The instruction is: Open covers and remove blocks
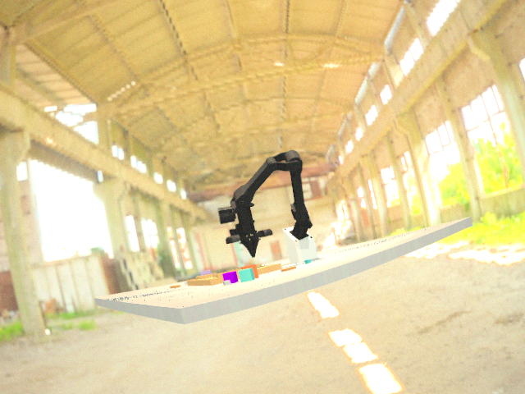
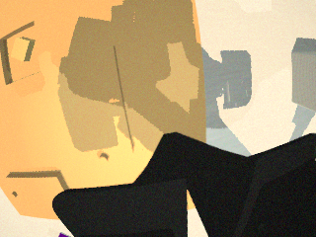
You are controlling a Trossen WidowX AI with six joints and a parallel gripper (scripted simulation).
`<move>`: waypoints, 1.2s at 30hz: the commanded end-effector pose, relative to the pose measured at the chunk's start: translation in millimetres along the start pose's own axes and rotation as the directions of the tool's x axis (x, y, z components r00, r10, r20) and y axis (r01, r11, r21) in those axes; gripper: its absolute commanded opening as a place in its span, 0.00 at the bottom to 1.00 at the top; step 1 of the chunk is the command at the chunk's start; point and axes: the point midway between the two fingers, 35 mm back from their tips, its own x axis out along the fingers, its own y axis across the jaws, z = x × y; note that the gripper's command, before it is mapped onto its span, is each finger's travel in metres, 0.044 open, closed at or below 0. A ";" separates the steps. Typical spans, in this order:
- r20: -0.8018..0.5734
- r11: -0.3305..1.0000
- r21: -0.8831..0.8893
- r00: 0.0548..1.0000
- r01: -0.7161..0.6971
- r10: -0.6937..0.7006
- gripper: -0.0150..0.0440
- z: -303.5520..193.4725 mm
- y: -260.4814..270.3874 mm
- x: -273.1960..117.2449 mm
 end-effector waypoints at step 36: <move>-0.009 1.000 0.008 1.000 0.008 -0.008 0.25 -1.9 -4.7 41.6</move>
